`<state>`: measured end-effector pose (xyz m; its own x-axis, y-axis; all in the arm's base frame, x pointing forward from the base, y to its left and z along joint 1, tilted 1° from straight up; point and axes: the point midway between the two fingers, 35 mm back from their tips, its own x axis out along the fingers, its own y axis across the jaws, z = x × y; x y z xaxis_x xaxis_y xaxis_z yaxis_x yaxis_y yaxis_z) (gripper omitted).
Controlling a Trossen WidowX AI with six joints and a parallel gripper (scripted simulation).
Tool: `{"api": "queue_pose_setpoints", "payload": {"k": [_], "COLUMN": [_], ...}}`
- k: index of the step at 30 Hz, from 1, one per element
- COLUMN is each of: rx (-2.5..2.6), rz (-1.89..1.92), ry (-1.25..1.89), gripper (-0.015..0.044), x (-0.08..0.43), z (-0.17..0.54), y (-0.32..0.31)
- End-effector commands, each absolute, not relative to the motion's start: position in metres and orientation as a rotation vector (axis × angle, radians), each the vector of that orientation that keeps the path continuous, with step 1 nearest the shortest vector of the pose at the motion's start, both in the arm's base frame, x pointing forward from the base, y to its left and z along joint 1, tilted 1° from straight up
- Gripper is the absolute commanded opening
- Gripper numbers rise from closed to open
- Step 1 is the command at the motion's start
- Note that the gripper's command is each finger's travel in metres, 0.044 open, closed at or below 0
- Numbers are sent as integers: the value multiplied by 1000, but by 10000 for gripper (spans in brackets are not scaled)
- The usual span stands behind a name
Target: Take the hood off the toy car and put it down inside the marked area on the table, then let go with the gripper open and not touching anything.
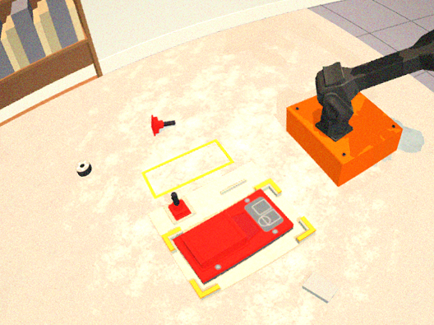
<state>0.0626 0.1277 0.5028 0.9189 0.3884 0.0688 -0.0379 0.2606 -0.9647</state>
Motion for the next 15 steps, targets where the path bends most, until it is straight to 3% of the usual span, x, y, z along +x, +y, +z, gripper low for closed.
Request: {"api": "queue_pose_setpoints", "payload": {"k": [1, 15], "rx": [-1272, -700], "rz": [296, 382], "ry": [-316, 13], "gripper": [26, 394], "x": [64, 169], "z": [503, 475], "y": [126, 34]}}
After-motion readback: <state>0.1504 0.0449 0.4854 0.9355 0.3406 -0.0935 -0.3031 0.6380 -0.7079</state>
